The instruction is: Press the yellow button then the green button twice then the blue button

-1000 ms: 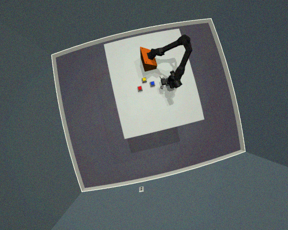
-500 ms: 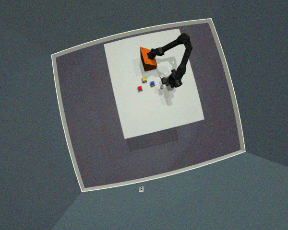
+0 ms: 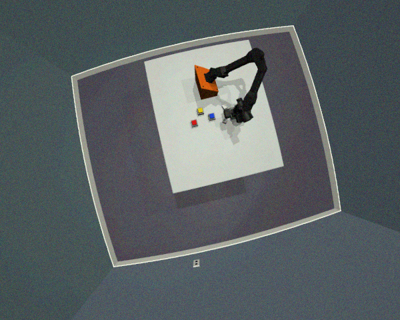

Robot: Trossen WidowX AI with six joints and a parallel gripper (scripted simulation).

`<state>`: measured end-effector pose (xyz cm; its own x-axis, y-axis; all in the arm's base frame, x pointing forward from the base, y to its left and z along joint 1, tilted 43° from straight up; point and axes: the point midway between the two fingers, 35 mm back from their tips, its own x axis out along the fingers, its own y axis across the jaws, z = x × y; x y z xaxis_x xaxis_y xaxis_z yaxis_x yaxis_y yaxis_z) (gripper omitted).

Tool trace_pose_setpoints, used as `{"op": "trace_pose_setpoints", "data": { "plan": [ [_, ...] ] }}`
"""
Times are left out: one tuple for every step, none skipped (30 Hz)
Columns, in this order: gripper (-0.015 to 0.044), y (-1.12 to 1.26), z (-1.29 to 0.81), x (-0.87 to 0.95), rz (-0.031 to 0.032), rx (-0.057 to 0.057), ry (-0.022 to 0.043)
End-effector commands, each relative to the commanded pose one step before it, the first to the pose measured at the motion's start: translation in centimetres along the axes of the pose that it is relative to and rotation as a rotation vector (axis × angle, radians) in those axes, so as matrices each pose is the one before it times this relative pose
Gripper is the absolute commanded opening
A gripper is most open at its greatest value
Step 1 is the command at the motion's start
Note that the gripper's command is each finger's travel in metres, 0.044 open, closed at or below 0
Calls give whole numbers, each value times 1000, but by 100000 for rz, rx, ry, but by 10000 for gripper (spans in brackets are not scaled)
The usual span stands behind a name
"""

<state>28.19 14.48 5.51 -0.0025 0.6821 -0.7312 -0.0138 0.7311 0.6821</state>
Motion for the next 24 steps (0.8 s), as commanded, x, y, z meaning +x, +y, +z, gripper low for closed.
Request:
{"op": "trace_pose_setpoints", "data": {
  "plan": [
    [20, -123, -248, 643, -189, 885, 782],
    [20, 1, -2, 25, 3, 0, 0],
    [20, 0, 0, 0, 0, 0, 0],
    [20, 0, 0, 0, 0, 0, 0],
    [20, 0, 0, 0, 0, 0, 0],
    [20, 0, 0, 0, 0, 0, 0],
    [20, 0, 0, 0, 0, 0, 0],
    [20, 0, 0, 0, 0, 0, 0],
    [20, 0, 0, 0, 0, 0, 0],
    [20, 0, 0, 0, 0, 0, 0],
    [20, 0, 0, 0, 0, 0, 0],
    [20, 0, 0, 0, 0, 0, 0],
    [20, 0, 0, 0, 0, 0, 0],
    [20, 0, 0, 0, 0, 0, 0],
    [20, 0, 0, 0, 0, 0, 0],
    [20, 0, 0, 0, 0, 0, 0],
    [20, 0, 0, 0, 0, 0, 0],
    [20, 0, 0, 0, 0, 0, 0],
    [20, 0, 0, 0, 0, 0, 0],
    [20, 0, 0, 0, 0, 0, 0],
    [20, 47, 132, -369, 198, -617, -387],
    [20, -30, 8, -769, -143, 153, 93],
    [20, -27, -35, -1164, -145, 238, 148],
    [20, -6, -55, -782, -51, 164, 103]
  ]
}}
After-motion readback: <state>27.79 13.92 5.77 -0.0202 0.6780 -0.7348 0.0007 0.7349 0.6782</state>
